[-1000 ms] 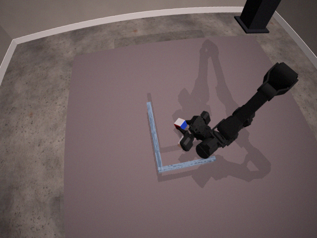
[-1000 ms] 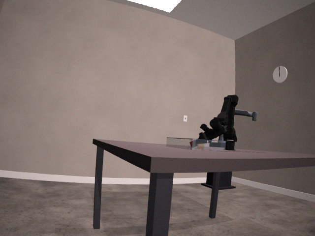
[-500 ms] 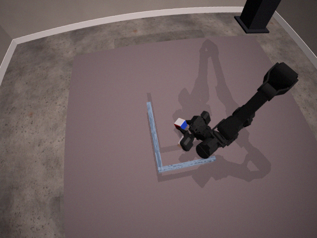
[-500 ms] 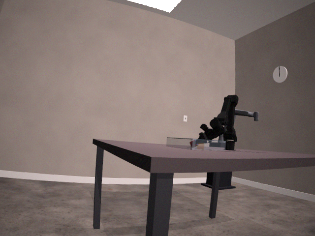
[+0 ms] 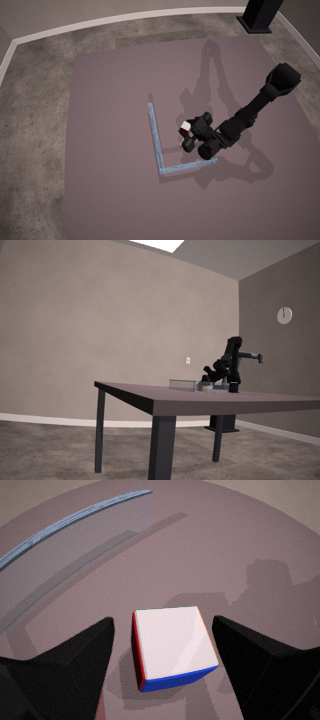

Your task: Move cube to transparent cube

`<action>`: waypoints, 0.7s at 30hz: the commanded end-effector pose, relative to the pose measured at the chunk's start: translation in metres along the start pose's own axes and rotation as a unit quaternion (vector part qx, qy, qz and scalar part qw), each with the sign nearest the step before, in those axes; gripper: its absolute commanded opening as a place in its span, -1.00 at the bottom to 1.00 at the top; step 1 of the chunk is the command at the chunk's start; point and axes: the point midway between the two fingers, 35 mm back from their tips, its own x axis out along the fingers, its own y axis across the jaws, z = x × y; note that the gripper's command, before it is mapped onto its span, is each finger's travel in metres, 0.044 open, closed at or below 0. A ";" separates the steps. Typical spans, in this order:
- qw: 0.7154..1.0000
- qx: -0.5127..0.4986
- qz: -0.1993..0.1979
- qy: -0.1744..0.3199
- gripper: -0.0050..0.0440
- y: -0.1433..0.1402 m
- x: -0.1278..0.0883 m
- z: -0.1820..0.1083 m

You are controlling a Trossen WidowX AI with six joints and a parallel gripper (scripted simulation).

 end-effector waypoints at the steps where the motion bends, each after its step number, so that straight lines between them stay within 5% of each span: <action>1: 1.000 0.008 0.005 -0.003 0.77 0.003 -0.001 0.004; 4: 1.000 0.008 0.005 -0.003 1.00 0.003 -0.001 0.004; 21: 1.000 0.008 0.005 -0.003 1.00 0.003 -0.001 0.004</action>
